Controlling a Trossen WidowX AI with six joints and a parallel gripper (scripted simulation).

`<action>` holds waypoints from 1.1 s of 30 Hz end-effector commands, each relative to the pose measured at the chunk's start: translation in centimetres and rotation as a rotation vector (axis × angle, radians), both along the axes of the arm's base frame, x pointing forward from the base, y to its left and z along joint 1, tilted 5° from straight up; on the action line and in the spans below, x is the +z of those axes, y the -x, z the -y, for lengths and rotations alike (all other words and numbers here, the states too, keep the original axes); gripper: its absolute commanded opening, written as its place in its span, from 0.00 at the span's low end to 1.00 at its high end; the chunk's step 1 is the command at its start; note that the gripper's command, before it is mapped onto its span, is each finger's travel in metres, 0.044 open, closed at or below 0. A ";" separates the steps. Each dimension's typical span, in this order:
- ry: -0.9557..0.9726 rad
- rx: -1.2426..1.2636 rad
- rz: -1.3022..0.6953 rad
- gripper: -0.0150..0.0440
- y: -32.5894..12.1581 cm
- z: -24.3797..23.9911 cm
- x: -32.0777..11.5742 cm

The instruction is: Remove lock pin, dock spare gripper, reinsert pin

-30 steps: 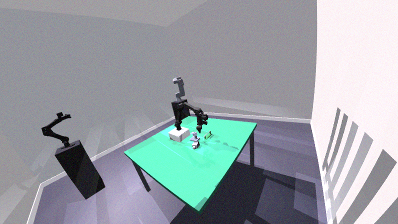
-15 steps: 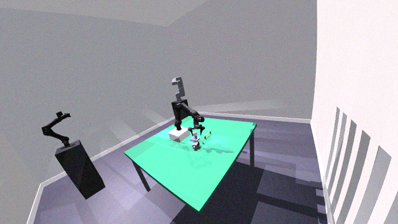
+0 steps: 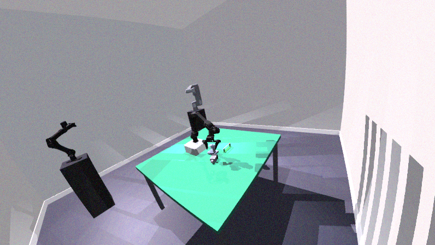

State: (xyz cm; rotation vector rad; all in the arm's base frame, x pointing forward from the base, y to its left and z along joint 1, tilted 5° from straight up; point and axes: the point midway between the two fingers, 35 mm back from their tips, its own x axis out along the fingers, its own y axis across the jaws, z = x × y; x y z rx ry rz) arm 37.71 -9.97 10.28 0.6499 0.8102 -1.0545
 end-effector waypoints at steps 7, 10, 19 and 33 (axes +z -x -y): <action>0.003 -0.012 0.010 1.00 -0.9 0.3 -5.3; 0.003 -0.012 0.009 1.00 -0.9 0.3 -6.7; 0.003 -0.012 0.009 1.00 -1.1 0.3 -7.7; 0.003 -0.012 0.009 1.00 -1.3 0.4 -10.0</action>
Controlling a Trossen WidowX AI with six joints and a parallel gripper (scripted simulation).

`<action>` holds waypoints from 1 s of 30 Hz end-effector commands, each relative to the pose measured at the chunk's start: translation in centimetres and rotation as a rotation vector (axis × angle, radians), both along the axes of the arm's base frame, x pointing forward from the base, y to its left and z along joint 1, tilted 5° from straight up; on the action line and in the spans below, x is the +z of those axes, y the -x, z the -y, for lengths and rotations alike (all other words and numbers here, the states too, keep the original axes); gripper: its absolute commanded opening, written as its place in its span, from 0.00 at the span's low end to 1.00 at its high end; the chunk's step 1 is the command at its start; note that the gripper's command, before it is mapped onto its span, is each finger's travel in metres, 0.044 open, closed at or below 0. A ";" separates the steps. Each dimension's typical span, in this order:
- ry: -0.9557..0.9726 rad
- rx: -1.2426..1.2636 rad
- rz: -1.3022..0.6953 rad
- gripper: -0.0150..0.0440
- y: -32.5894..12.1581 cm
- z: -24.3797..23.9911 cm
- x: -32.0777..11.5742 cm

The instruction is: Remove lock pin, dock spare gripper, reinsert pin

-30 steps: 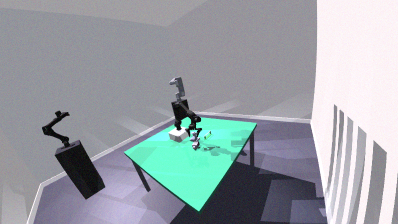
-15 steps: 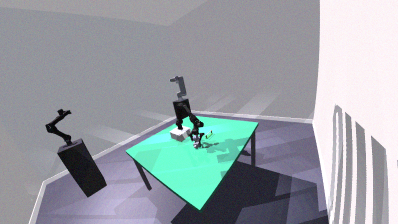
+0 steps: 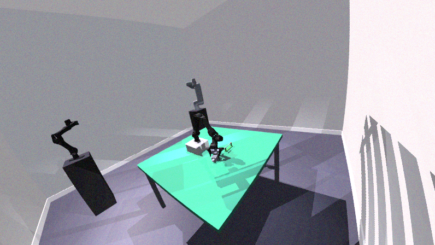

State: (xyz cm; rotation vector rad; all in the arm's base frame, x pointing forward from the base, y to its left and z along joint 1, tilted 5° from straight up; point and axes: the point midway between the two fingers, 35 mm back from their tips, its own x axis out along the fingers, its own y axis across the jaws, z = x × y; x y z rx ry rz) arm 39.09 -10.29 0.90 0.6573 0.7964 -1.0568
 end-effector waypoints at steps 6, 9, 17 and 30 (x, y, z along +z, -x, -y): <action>0.000 -0.004 -0.003 1.00 0.0 0.0 -1.6; 0.000 -0.004 -0.003 1.00 0.0 0.0 -2.1; 0.000 -0.004 -0.003 1.00 0.0 0.1 -3.1; 0.000 -0.004 -0.003 0.63 0.0 0.1 -3.1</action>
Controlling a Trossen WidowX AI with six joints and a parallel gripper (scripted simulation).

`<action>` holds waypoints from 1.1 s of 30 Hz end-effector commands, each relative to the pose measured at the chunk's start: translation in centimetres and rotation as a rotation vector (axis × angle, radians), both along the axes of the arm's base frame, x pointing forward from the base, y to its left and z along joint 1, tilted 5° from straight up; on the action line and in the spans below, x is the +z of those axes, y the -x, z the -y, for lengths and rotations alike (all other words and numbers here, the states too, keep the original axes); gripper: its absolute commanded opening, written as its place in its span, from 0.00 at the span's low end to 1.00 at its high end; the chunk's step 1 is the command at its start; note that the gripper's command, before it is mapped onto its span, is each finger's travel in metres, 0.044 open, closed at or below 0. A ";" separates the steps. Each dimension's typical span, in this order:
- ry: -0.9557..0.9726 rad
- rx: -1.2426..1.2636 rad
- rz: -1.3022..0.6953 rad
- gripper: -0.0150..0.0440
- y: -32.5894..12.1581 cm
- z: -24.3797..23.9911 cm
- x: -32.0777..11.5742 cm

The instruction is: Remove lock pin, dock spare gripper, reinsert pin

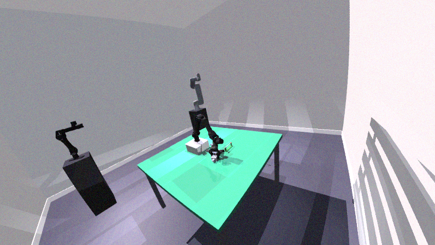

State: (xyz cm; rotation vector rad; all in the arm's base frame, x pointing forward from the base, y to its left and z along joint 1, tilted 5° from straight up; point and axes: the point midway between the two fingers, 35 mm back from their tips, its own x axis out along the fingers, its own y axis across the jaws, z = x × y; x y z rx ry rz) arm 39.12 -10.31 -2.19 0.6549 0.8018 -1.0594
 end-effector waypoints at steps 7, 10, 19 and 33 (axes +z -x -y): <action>0.001 -0.004 0.003 0.35 -0.1 0.0 1.2; 0.001 -0.004 0.003 0.25 -0.2 0.0 2.7; 0.001 -0.004 0.004 0.25 0.2 -0.2 7.5; 0.001 -0.004 0.004 0.25 1.2 -0.4 12.0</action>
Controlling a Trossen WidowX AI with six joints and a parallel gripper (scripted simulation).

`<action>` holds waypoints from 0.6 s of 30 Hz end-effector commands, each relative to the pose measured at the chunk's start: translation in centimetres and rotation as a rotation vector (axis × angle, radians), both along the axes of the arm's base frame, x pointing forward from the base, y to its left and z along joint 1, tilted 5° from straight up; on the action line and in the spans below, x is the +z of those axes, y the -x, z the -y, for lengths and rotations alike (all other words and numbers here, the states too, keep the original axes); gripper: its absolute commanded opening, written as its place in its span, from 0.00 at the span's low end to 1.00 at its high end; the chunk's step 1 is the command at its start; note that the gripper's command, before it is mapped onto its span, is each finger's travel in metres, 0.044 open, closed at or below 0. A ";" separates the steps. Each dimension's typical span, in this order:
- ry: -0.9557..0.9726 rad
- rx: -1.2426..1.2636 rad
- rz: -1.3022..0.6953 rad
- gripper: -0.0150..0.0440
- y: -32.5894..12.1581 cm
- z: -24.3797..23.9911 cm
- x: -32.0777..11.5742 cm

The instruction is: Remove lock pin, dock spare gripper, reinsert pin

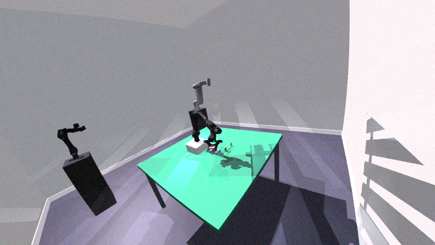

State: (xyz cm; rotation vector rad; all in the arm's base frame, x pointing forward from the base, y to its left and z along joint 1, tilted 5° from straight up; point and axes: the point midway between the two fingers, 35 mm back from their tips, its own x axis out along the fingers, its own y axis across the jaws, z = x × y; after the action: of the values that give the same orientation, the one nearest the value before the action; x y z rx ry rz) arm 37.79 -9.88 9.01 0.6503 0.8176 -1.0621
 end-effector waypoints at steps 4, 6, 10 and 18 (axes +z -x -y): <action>0.000 0.000 0.000 0.25 0.0 0.0 0.0; 0.000 0.000 0.000 0.25 0.0 0.0 0.0; 0.007 0.016 -0.015 0.25 0.1 -0.2 0.0; 0.090 0.213 -0.198 0.25 1.6 -2.2 -0.5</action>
State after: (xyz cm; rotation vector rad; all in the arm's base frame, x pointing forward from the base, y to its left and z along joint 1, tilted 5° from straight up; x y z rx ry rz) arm 36.59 -8.16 8.46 0.4623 0.9464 -0.9951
